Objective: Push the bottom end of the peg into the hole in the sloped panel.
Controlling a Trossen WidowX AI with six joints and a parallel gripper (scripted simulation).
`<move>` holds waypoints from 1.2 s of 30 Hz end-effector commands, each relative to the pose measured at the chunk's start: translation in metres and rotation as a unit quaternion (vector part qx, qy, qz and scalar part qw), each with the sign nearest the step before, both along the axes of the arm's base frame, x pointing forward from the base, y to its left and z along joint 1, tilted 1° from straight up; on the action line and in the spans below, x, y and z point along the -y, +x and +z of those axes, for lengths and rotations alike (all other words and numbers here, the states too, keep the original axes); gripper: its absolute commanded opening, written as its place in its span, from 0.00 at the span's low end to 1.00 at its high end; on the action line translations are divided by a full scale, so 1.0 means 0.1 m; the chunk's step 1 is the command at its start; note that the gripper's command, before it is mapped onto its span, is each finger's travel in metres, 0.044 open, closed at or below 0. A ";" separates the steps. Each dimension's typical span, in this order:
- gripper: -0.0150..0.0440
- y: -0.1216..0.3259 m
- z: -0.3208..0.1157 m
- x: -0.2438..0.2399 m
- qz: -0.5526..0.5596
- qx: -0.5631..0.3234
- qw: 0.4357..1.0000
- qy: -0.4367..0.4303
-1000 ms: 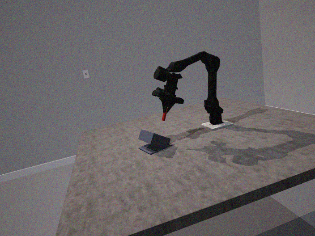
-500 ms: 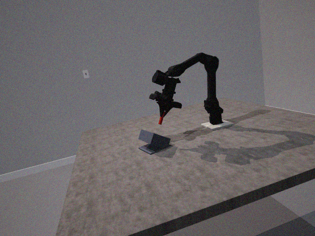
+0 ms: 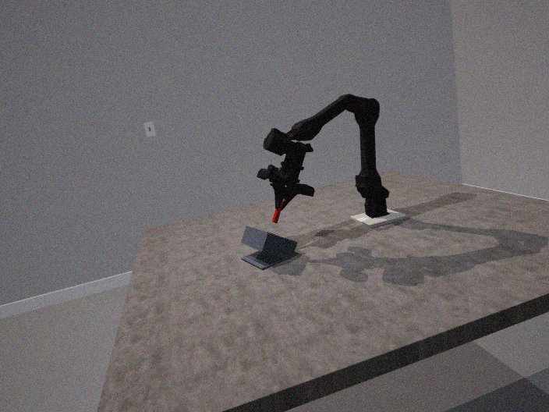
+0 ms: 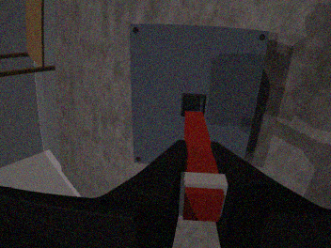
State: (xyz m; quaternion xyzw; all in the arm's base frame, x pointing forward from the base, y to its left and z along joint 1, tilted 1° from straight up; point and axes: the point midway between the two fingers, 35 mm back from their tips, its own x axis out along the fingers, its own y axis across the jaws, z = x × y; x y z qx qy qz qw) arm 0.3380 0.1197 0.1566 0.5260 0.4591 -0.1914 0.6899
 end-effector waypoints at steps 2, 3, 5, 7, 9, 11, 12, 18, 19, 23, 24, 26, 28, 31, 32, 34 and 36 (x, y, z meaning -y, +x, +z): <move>0.25 0.01 -0.05 0.00 -0.005 0.000 1.000 0.006; 0.25 0.01 -0.05 0.00 -0.005 0.000 1.000 0.006; 0.25 0.02 -0.05 -0.01 -0.005 0.000 1.000 0.006; 0.25 0.03 -0.07 -0.01 -0.005 0.000 1.000 0.006; 0.25 0.04 -0.09 -0.01 -0.005 0.000 1.000 0.007; 0.25 0.06 -0.11 -0.02 -0.005 0.000 1.000 0.007; 0.25 0.07 -0.12 -0.02 -0.005 0.000 1.000 0.007; 0.25 0.10 -0.19 -0.04 -0.005 0.000 1.000 0.007; 0.25 0.11 -0.20 -0.04 -0.005 0.000 1.000 0.007; 0.25 0.13 -0.24 -0.05 -0.005 0.000 1.000 0.007; 0.25 0.13 -0.23 -0.05 -0.005 0.001 1.000 0.006; 0.25 0.12 -0.21 -0.04 -0.005 0.002 1.000 0.005; 0.25 0.12 -0.20 -0.04 -0.004 0.002 1.000 0.004; 0.25 0.12 -0.20 -0.04 -0.004 0.002 1.000 0.004; 0.25 0.12 -0.20 -0.04 -0.004 0.002 1.000 0.004; 0.25 0.12 -0.20 -0.04 -0.004 0.002 1.000 0.004; 0.25 0.12 -0.20 -0.04 -0.004 0.002 1.000 0.004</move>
